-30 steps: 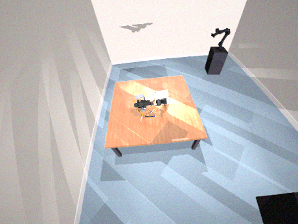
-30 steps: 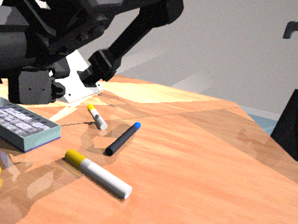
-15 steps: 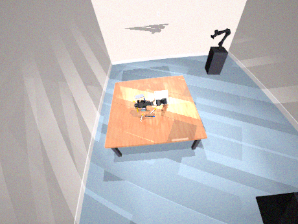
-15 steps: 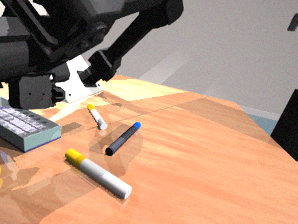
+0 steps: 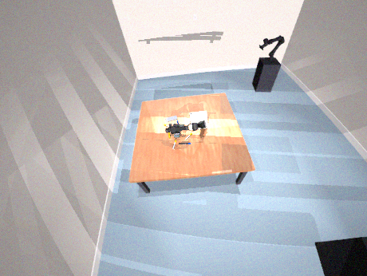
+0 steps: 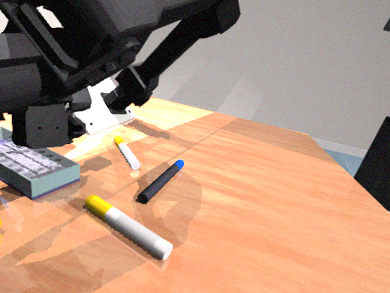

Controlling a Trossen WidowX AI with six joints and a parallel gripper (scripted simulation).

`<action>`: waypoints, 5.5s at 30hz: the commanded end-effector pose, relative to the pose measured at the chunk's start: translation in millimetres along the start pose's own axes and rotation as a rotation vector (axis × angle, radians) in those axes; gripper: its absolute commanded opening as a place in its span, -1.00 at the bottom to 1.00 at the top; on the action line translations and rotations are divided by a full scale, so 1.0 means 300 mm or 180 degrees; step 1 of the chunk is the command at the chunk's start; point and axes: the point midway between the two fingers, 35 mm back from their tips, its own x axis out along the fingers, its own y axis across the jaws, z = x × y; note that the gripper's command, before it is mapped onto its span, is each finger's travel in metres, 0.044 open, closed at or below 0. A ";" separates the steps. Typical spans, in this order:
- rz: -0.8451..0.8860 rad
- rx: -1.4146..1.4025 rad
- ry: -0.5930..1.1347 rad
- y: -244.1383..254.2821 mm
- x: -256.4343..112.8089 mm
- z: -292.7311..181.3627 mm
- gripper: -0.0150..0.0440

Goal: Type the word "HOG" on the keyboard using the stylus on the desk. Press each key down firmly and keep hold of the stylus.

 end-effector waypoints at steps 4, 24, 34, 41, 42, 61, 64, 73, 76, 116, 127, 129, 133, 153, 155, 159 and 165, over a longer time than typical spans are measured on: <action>0.0003 0.0013 -0.0011 0.000 0.005 0.006 -0.22; 0.0003 0.0014 -0.0005 0.000 -0.060 -0.108 -0.22; 0.0022 0.0015 -0.0017 0.003 -0.061 -0.093 -0.45; 0.0010 0.0014 -0.0018 0.022 -0.170 -0.038 -0.49; 0.0008 0.0014 -0.0018 0.027 -0.189 -0.029 -0.49; -0.0001 0.0014 -0.0019 0.061 -0.258 0.078 -0.49; -0.0001 0.0014 -0.0019 0.061 -0.258 0.078 -0.49; -0.0001 0.0013 -0.0020 0.058 -0.249 0.093 -0.22; -0.0001 0.0013 -0.0020 0.058 -0.248 0.093 -0.22; -0.0001 0.0013 -0.0022 0.060 -0.234 0.130 -0.22; -0.0001 0.0013 -0.0023 0.060 -0.227 0.142 -0.22; -0.0001 0.0013 -0.0023 0.060 -0.230 0.137 -0.22; -0.0001 0.0013 -0.0023 0.060 -0.230 0.137 -0.22; -0.0002 0.0014 -0.0017 0.060 -0.292 0.028 -0.22; -0.0032 -0.0015 -0.0032 0.060 -0.288 0.037 -0.23; -0.0327 -0.0193 -0.0056 0.054 -0.314 0.040 -0.32; -0.0792 -0.0464 -0.0064 0.048 -0.360 0.042 -0.45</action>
